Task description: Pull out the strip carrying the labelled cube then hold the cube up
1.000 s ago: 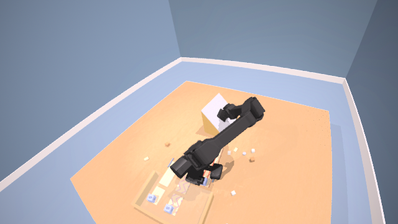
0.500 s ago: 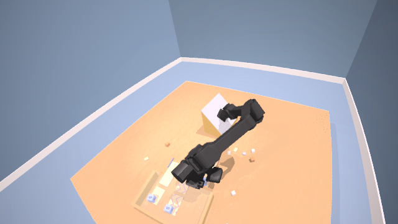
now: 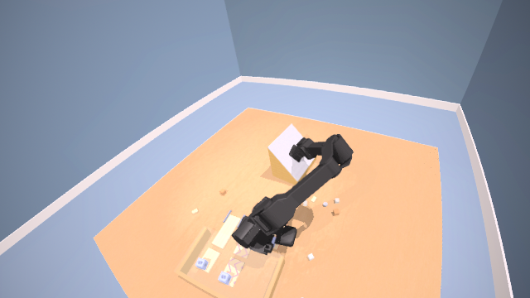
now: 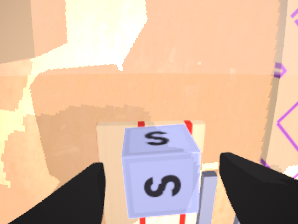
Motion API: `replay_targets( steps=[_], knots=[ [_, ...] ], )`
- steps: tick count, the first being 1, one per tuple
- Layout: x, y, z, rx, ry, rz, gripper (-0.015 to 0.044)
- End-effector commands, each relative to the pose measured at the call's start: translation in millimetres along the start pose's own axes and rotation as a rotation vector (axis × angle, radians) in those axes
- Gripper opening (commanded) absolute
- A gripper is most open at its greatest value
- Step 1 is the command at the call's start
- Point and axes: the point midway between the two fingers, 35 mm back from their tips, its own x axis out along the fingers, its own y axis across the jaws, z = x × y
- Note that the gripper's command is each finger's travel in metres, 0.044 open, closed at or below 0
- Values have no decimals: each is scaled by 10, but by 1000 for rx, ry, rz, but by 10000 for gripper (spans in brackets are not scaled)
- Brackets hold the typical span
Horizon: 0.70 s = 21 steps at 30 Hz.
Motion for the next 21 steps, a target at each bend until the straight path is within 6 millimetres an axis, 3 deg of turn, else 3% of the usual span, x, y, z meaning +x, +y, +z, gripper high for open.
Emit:
replay_targets(
  steps=[1, 11, 15, 21],
  knots=[
    [93, 8, -27, 9, 4, 7, 250],
    [148, 12, -31, 9, 4, 8, 250],
    [127, 11, -14, 0, 2, 2, 145],
    [127, 11, -14, 0, 2, 2, 105]
  ],
)
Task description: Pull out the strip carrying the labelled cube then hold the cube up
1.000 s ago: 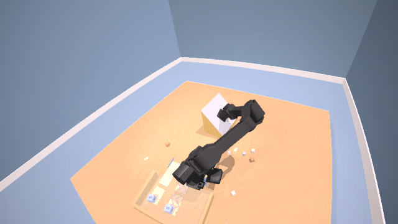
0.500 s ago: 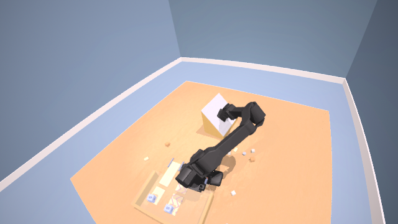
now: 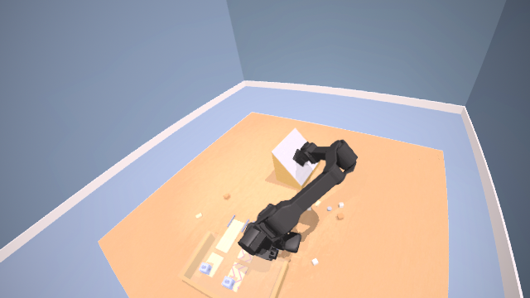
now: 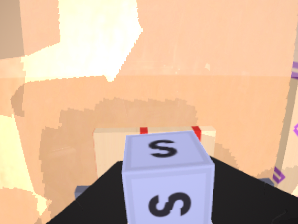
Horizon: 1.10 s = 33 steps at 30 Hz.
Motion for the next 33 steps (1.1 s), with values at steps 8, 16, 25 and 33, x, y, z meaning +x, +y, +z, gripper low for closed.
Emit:
replay_targets(
  steps=[8, 16, 25, 33],
  knots=[
    [-101, -11, -117, 1, 1, -1, 0],
    [-382, -14, -524, 9, 5, 1, 0],
    [-428, -11, -656, 10, 5, 3, 0],
    [-426, -10, -959, 12, 7, 3, 0]
  ],
)
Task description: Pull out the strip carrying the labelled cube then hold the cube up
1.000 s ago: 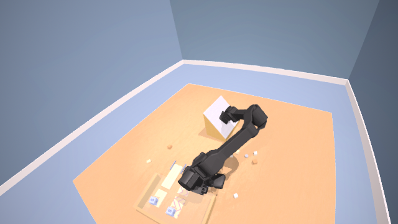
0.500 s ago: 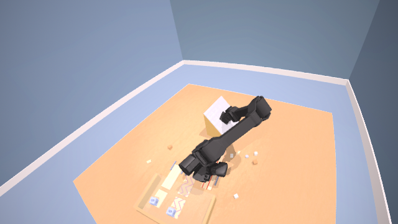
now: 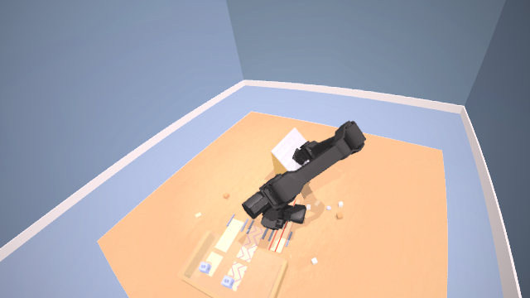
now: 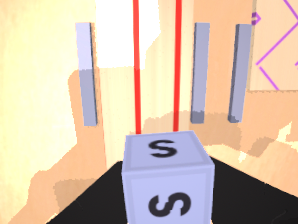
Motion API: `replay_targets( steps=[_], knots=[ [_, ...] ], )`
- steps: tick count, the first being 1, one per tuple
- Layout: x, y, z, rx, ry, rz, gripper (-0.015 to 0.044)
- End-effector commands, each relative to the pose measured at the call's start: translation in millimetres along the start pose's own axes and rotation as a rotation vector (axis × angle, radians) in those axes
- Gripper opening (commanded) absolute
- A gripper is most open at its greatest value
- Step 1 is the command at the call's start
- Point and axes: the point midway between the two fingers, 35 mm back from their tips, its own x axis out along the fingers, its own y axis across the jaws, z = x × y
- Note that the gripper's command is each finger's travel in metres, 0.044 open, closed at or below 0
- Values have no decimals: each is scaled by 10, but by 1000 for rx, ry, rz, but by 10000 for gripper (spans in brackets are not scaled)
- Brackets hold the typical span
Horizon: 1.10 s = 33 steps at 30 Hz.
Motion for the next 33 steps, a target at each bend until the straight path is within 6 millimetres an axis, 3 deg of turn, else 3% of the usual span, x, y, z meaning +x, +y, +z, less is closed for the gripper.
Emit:
replay_targets(
  steps=[1, 5, 11, 33],
  knots=[
    [-3, -16, -165, 1, 0, -4, 0],
    [-41, -18, -169, 1, 0, -5, 0],
    [-352, -18, -171, 1, 1, -6, 0],
    [-362, -17, -171, 1, 1, -6, 0]
  ],
)
